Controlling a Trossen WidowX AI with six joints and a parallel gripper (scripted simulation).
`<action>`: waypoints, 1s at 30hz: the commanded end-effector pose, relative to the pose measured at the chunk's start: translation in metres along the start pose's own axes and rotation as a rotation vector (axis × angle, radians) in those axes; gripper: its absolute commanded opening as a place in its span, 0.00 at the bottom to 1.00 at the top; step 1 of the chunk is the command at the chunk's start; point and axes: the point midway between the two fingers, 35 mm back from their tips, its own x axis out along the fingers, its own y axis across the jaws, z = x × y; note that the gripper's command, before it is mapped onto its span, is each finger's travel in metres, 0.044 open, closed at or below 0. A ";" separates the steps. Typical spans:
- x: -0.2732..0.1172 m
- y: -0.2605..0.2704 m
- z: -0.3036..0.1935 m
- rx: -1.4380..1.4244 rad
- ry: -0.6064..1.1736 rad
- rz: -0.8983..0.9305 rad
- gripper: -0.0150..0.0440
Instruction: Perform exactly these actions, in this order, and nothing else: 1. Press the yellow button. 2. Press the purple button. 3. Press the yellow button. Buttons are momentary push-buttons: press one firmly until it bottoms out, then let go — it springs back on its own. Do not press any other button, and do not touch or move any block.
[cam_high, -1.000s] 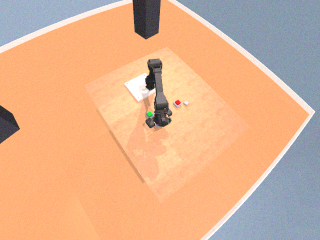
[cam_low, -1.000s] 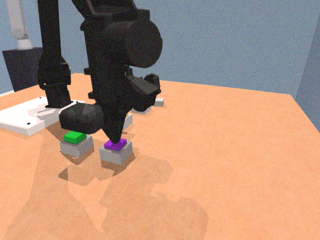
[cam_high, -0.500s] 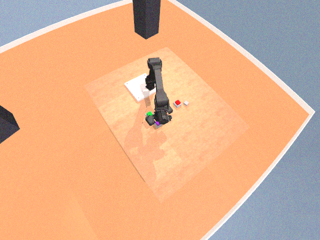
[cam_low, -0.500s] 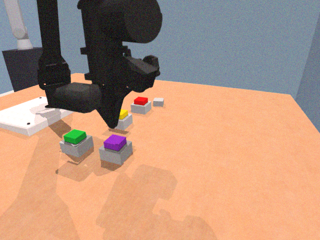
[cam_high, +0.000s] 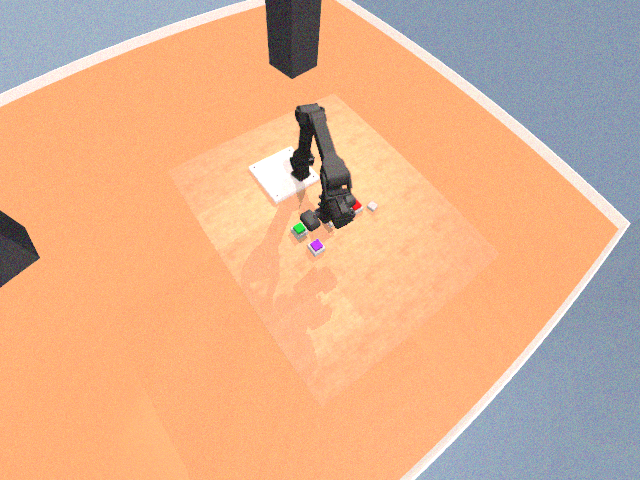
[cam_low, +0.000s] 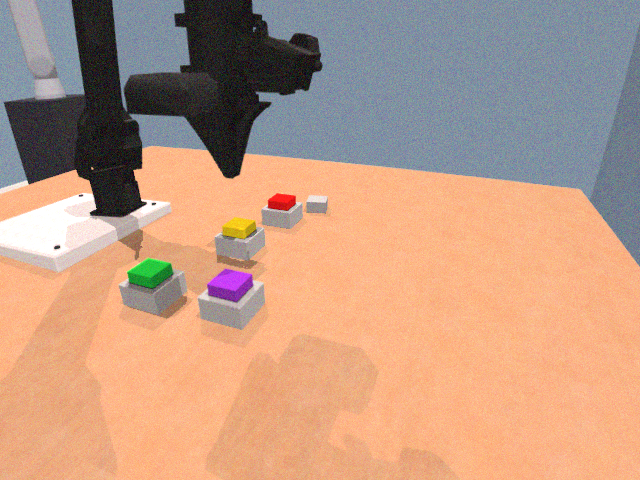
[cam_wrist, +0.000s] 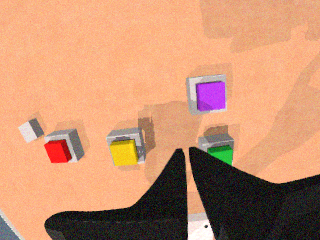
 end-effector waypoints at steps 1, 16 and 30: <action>-0.001 0.054 -0.031 -0.008 -0.002 0.005 0.29; 0.062 0.073 -0.046 -0.008 -0.001 0.007 0.29; 0.077 0.073 -0.046 -0.008 -0.001 0.007 0.29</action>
